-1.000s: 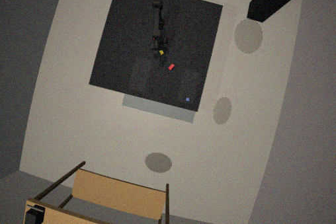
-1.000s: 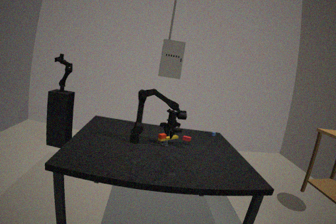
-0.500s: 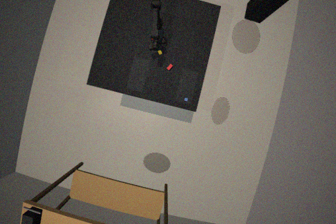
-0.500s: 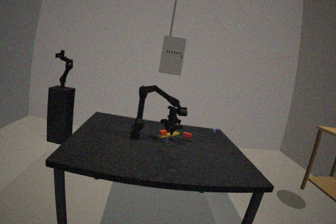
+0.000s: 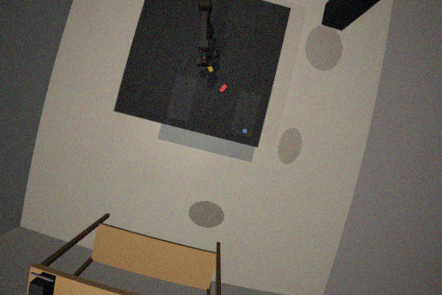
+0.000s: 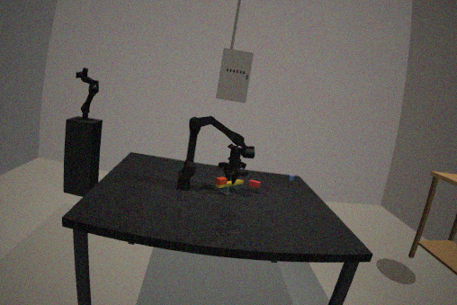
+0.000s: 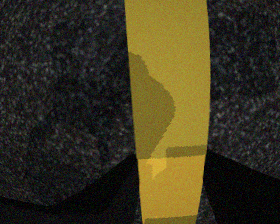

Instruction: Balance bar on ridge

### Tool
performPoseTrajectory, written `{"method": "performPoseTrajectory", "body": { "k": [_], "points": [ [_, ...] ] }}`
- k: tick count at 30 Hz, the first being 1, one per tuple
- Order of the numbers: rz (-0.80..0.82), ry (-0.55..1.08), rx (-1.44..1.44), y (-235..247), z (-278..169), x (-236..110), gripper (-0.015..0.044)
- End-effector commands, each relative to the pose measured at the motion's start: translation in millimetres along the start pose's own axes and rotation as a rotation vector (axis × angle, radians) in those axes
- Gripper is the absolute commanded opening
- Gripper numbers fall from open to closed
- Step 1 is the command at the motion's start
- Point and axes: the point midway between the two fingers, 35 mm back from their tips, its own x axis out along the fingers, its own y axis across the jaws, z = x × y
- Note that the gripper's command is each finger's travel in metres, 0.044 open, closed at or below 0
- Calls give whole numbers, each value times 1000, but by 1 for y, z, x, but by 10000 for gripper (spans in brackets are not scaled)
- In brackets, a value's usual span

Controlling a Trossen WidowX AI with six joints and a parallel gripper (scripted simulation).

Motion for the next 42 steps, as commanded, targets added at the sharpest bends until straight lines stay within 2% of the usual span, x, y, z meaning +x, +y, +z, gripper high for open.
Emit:
{"method": "performPoseTrajectory", "body": {
  "k": [1,42],
  "points": [
    [-2,2,-2,0,0,1,0],
    [-2,2,-2,0,-1,4,0]
  ]
}}
